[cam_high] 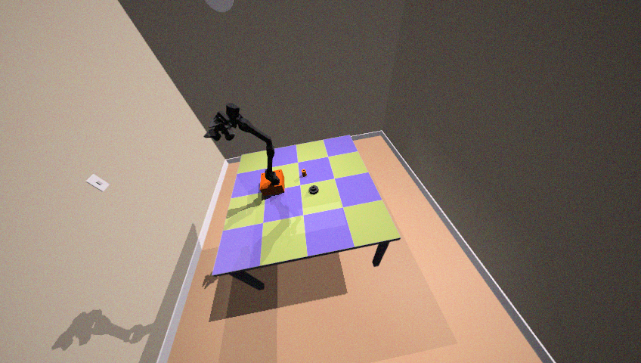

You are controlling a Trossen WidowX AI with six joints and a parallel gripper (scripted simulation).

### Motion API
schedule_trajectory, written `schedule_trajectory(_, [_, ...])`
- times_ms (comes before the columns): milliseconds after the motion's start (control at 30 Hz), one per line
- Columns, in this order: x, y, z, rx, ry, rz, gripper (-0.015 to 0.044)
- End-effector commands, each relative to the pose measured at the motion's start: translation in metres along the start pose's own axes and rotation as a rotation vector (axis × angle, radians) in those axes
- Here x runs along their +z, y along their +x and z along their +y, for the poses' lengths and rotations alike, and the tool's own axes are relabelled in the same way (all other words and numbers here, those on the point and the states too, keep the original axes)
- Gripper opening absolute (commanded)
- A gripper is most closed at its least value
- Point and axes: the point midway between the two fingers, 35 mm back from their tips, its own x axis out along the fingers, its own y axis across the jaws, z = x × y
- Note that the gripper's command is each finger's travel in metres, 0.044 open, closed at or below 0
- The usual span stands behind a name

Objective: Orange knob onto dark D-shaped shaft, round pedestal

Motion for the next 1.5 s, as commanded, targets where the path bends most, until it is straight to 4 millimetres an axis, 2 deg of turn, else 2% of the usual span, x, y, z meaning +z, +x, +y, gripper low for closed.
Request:
schedule_trajectory(0, [0.000, 0.000, 0.000, 0.000, 0.000, 0.000, 0.0426])
schedule_trajectory(167, [0.009, 0.009, 0.006, -0.026, 0.116, -0.041, 0.0440])
schedule_trajectory(400, [0.050, 0.042, 0.020, -0.063, 0.486, -0.214, 0.0440])
schedule_trajectory(533, [0.088, 0.064, 0.025, -0.044, 0.720, -0.353, 0.0440])
schedule_trajectory(667, [0.134, 0.082, 0.023, 0.007, 0.933, -0.503, 0.0440])
schedule_trajectory(800, [0.178, 0.087, 0.016, 0.073, 1.083, -0.637, 0.0440])
schedule_trajectory(933, [0.234, 0.090, 0.005, 0.185, 1.240, -0.791, 0.0440])
schedule_trajectory(1033, [0.276, 0.084, -0.008, 0.283, 1.332, -0.908, 0.0440])
schedule_trajectory(1167, [0.331, 0.063, -0.032, 0.422, 1.418, -1.070, 0.0440])
schedule_trajectory(1300, [0.382, 0.029, -0.055, 0.585, 1.464, -1.222, 0.0440])
schedule_trajectory(1467, [0.444, -0.023, -0.077, 0.841, 1.473, -1.354, 0.0440])
